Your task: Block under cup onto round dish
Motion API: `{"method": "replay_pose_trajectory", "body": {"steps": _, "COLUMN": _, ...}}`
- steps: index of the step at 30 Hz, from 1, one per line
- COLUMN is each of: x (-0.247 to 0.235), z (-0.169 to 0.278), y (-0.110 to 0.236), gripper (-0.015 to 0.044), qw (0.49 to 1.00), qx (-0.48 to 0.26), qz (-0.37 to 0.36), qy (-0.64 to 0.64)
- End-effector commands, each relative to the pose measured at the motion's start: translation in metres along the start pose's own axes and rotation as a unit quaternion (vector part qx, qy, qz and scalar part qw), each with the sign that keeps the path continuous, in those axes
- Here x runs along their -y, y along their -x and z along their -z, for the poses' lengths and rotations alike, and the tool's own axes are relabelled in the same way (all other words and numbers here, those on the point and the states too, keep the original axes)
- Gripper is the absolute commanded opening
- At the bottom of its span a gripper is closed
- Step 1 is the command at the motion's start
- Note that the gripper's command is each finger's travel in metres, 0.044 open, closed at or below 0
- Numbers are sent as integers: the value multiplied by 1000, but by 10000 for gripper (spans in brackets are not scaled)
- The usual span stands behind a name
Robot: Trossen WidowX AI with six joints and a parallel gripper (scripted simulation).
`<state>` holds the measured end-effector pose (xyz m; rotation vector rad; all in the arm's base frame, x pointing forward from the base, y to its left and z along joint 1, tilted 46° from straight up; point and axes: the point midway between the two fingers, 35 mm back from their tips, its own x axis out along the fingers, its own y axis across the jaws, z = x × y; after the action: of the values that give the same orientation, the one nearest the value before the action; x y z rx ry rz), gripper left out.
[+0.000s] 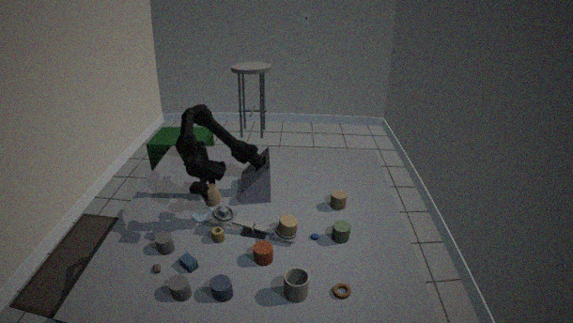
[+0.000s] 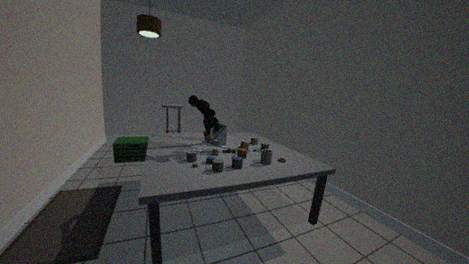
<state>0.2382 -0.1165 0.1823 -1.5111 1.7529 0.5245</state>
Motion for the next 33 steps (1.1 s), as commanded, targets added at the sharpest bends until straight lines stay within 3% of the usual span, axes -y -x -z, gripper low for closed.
{"method": "replay_pose_trajectory", "body": {"steps": 1, "x": -6, "z": 10, "y": -4, "gripper": 0, "qw": 1000, "qx": 8, "qz": 2, "qy": -3}}
{"method": "replay_pose_trajectory", "body": {"steps": 33, "x": -66, "z": 85, "y": -39, "gripper": 0, "qw": 1000, "qx": 12, "qz": 18, "qy": -9}}
